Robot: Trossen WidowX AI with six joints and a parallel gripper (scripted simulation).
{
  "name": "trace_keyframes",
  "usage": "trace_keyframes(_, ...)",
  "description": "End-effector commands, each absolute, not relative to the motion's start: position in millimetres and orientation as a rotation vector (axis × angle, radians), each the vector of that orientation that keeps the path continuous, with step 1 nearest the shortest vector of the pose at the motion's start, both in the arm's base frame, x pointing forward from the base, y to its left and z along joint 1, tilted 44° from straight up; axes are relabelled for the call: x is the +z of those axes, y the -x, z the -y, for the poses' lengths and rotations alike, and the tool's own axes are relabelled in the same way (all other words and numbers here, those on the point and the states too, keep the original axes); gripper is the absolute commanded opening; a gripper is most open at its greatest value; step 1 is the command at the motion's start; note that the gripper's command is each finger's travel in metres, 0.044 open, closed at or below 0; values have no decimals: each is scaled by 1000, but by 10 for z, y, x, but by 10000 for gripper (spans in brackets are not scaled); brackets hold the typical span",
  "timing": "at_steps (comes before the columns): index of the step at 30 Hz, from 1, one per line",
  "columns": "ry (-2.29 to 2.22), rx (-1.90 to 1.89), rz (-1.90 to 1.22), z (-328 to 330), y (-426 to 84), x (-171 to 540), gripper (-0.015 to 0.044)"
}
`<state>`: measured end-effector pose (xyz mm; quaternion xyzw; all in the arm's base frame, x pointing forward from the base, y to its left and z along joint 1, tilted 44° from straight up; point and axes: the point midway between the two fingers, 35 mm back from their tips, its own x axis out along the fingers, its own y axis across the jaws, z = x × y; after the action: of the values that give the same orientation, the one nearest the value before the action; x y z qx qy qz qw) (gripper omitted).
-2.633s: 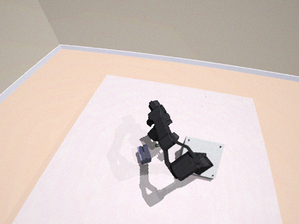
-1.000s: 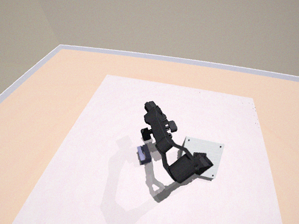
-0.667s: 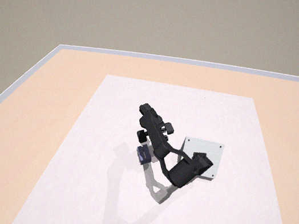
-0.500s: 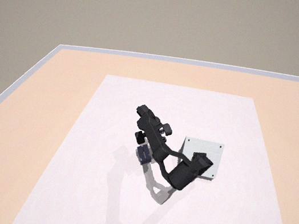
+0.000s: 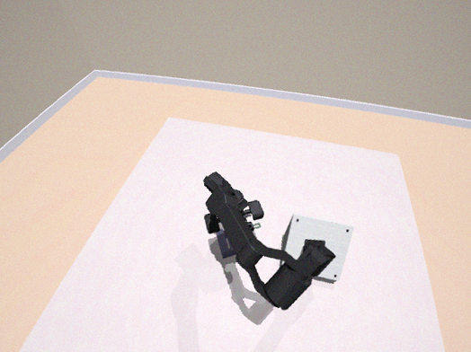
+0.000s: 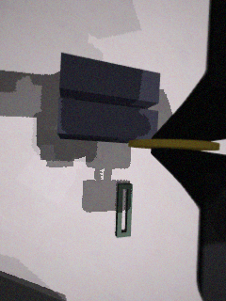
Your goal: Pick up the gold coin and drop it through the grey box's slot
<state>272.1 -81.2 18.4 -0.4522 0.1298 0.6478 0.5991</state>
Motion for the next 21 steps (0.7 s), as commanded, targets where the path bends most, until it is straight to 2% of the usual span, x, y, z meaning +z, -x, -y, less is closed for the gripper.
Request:
trace_keyframes(1, 1044, 1502, -297, 750, -2784, 243, 0)
trace_keyframes(21, 1046, 1503, -285, 584, -2928, 405, 0)
